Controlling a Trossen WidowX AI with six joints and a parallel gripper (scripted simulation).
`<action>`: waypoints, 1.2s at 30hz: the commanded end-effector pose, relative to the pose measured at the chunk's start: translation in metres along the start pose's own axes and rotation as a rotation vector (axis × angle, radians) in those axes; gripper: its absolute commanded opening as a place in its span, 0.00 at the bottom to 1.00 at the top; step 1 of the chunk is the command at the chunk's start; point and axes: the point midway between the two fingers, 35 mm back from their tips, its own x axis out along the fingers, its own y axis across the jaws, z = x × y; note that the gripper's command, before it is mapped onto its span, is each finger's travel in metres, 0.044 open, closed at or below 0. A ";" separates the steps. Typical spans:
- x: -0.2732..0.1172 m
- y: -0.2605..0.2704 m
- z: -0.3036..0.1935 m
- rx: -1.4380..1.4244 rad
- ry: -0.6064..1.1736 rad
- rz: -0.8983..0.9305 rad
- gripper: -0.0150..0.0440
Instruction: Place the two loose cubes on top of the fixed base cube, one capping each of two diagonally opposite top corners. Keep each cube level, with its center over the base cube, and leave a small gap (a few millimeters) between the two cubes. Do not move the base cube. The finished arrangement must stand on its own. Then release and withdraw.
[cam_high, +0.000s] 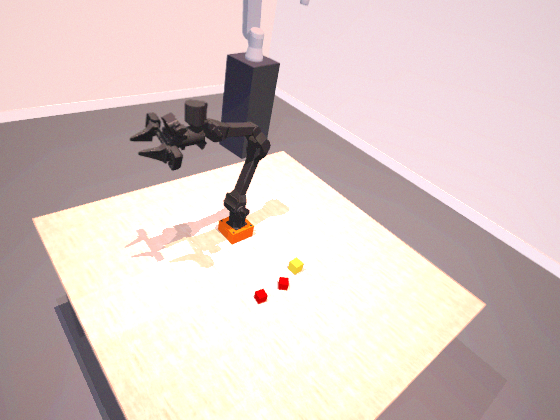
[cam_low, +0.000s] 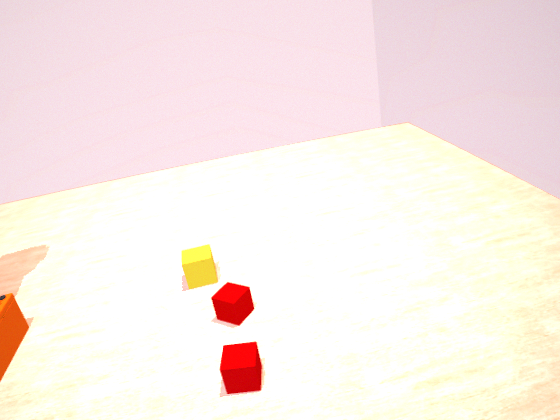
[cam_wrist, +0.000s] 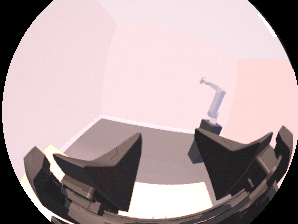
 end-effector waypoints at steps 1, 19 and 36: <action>0.016 0.056 -0.024 -0.160 0.096 0.170 0.70; -0.050 0.296 -0.139 -1.000 0.237 1.040 0.70; -0.230 0.399 -0.238 -1.850 -0.066 1.915 0.70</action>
